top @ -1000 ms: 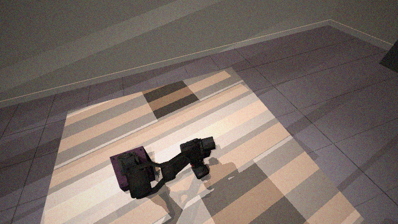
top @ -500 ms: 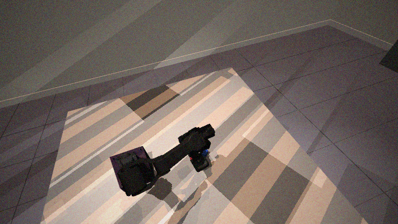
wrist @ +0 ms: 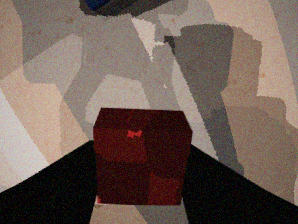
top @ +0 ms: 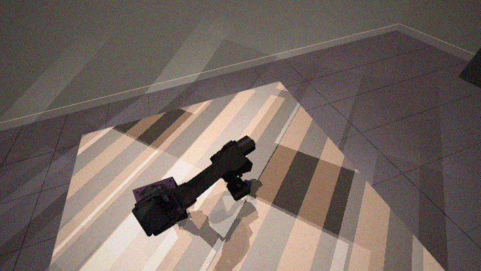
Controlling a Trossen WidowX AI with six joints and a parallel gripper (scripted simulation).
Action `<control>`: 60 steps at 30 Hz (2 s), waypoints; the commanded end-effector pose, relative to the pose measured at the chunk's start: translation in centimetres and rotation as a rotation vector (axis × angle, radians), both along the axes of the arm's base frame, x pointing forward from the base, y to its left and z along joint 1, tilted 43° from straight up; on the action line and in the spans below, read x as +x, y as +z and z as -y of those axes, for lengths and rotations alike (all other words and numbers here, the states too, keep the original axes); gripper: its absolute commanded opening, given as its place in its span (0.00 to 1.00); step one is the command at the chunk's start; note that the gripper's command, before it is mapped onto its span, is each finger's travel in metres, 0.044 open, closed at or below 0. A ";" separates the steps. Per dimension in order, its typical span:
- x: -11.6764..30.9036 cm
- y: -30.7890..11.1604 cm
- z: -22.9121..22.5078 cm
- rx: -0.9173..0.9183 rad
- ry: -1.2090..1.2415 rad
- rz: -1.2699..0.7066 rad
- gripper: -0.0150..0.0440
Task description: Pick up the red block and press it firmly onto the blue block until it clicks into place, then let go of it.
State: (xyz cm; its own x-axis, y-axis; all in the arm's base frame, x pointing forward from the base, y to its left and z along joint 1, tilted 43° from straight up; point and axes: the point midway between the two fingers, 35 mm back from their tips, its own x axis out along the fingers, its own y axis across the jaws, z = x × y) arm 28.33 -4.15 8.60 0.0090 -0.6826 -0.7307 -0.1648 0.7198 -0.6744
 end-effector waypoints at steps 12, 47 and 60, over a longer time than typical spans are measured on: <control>4.6 -3.9 0.1 0.001 0.262 -0.248 0.25; 7.3 -10.1 3.0 -0.003 0.454 -0.427 0.25; 7.4 -10.3 3.2 -0.003 0.454 -0.427 0.25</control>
